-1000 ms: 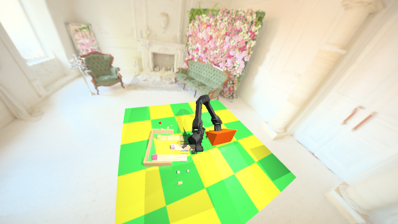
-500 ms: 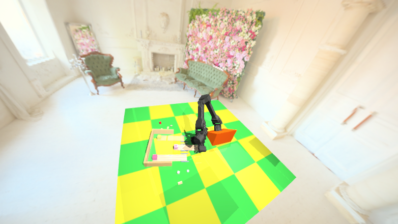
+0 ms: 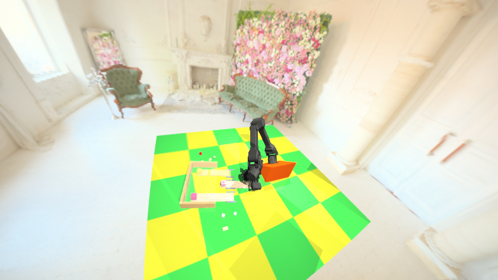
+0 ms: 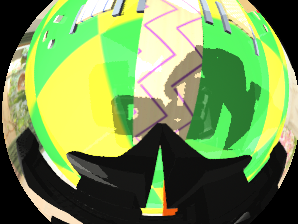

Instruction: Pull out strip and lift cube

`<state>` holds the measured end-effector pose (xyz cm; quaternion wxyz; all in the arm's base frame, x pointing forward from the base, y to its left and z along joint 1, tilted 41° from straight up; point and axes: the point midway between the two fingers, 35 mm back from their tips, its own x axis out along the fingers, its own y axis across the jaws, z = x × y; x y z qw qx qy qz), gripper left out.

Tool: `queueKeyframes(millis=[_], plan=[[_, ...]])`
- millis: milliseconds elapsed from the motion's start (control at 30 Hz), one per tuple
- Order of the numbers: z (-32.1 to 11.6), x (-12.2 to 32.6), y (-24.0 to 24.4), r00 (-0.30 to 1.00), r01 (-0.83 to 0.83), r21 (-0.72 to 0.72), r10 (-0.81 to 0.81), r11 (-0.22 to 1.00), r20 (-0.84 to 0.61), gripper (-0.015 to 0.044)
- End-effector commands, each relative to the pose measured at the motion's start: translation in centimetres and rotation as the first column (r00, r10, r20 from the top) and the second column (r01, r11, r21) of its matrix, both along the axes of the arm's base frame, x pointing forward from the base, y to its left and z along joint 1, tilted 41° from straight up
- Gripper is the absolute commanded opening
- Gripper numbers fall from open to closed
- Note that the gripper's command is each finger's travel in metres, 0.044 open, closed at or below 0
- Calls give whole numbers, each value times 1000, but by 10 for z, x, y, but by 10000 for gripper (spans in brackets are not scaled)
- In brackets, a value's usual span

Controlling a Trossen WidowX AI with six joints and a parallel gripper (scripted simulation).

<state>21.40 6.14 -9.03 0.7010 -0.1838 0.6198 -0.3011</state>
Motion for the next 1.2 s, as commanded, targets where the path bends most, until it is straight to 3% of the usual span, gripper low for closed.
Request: queueKeyframes(millis=[0,200,500,1033,1167], plan=[[-2,-9,-4,1000,12,-3,-12,1000,-23,0],[-2,-9,-4,1000,12,-3,-12,1000,-23,0],[32,-2,28,1000,12,-1,-12,1000,-23,0],[45,60,22,999,-18,-3,18,1000,-46,420],[49,74,21,999,-18,-4,18,1000,-45,440]])
